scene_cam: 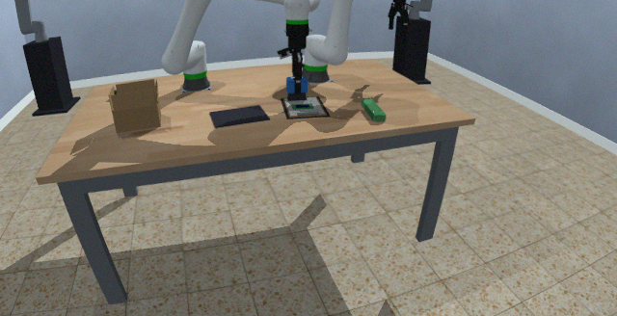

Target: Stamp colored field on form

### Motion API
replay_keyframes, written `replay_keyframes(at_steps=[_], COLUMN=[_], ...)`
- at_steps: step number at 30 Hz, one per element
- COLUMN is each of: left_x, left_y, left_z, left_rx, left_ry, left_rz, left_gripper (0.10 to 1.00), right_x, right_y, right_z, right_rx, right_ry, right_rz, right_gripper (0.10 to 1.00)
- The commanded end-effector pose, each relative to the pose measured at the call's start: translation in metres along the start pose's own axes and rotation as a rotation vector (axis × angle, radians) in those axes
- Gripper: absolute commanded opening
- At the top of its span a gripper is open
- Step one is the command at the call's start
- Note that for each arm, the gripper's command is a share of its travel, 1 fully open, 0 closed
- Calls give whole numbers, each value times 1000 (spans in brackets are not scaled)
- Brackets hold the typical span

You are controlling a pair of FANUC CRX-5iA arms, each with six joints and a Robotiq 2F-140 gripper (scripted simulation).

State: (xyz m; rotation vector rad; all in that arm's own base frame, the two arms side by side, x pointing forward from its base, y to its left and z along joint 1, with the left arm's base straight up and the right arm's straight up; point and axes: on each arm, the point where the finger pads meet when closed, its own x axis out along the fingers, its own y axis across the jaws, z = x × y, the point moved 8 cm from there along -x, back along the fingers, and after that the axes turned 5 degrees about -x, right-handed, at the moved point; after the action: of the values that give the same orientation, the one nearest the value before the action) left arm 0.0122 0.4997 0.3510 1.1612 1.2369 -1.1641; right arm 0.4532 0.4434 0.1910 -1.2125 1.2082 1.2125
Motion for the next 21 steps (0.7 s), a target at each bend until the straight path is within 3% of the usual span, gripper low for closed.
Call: replay_keyframes(at_steps=[1,12,14,21], left_x=[-1,-1,-1,-1], left_y=[0,0,0,0], left_z=[0,0,0,0], left_rx=[0,0,0,0], left_ry=[2,2,2,2], left_rz=[0,0,0,0], left_gripper=[1000,1000,1000,1000], right_x=[-2,-4,-4,-4], right_y=[-6,-22,-22,-26], right_z=[-17,-96,-96,-152], right_rx=[-7,-37,-37,-59], right_ry=[-2,-1,-1,-1], right_rz=[-2,-2,-2,-2], right_gripper=[247,247,247,247])
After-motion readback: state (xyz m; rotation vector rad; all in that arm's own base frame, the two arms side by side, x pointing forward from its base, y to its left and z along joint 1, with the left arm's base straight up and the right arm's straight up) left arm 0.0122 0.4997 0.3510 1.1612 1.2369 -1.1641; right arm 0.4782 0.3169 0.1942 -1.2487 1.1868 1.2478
